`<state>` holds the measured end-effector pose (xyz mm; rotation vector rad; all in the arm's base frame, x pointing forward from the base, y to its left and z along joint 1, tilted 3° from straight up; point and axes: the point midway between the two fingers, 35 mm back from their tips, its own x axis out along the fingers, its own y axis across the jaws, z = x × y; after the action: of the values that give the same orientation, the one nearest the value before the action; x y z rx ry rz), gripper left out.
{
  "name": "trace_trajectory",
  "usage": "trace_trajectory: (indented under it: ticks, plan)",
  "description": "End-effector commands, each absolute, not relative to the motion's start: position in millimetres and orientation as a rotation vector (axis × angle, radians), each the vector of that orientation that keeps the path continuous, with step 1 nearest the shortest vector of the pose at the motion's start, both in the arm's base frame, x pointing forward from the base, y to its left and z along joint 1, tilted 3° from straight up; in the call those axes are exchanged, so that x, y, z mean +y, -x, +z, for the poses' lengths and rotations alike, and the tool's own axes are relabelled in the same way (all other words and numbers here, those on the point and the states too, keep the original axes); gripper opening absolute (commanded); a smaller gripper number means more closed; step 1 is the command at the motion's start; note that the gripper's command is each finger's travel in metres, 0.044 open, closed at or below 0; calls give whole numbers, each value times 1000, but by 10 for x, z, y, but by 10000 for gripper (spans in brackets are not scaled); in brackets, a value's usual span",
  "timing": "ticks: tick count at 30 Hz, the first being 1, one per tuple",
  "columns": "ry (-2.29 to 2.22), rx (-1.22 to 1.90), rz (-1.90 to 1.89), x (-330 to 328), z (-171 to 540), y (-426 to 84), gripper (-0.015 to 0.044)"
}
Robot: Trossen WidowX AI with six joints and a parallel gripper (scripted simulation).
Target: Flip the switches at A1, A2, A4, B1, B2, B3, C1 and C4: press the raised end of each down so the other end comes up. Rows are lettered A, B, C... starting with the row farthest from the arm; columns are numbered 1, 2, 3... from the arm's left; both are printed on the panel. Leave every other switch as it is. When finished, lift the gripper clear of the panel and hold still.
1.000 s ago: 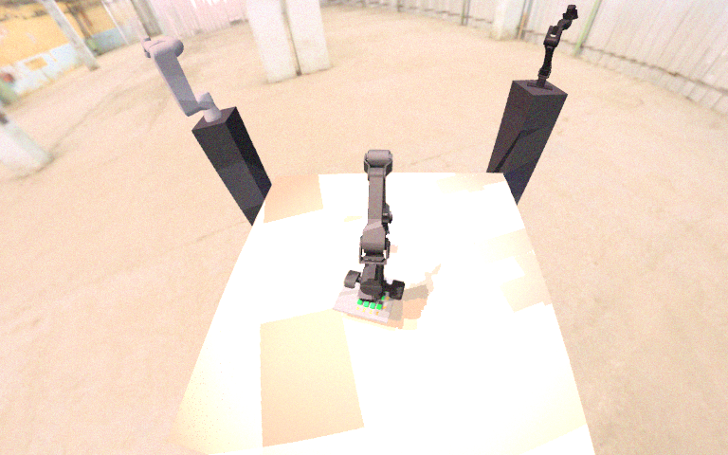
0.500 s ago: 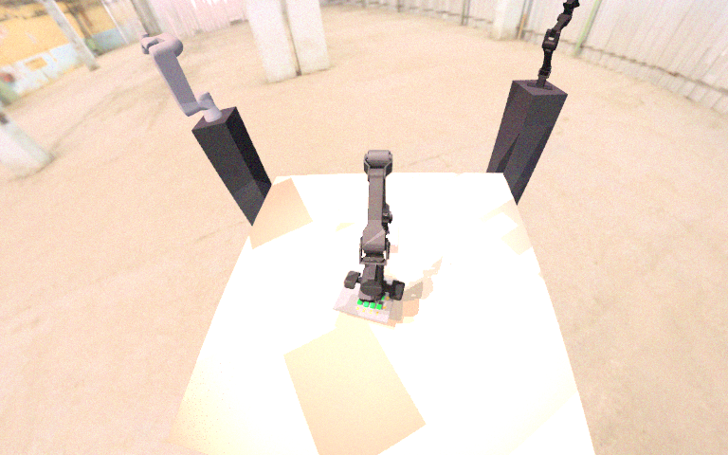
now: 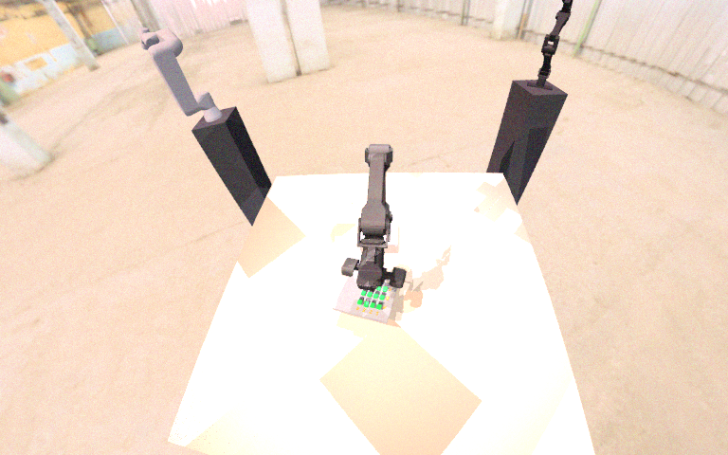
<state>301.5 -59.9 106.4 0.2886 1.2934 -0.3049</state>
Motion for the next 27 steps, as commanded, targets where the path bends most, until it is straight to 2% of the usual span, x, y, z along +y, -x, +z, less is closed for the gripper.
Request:
trace_trajectory:
  ticks: [1, 8, 15, 27]
  plan:
    - [-289, 1324, -300, -586, 1034, -2967, 0]
    - [-286, 1323, -304, -1050, 1060, -2969, 0]
    - [-290, 1348, -300, -1090, 722, -3051, 0]
    - [-290, 1348, -300, -1097, 591, -3080, 0]
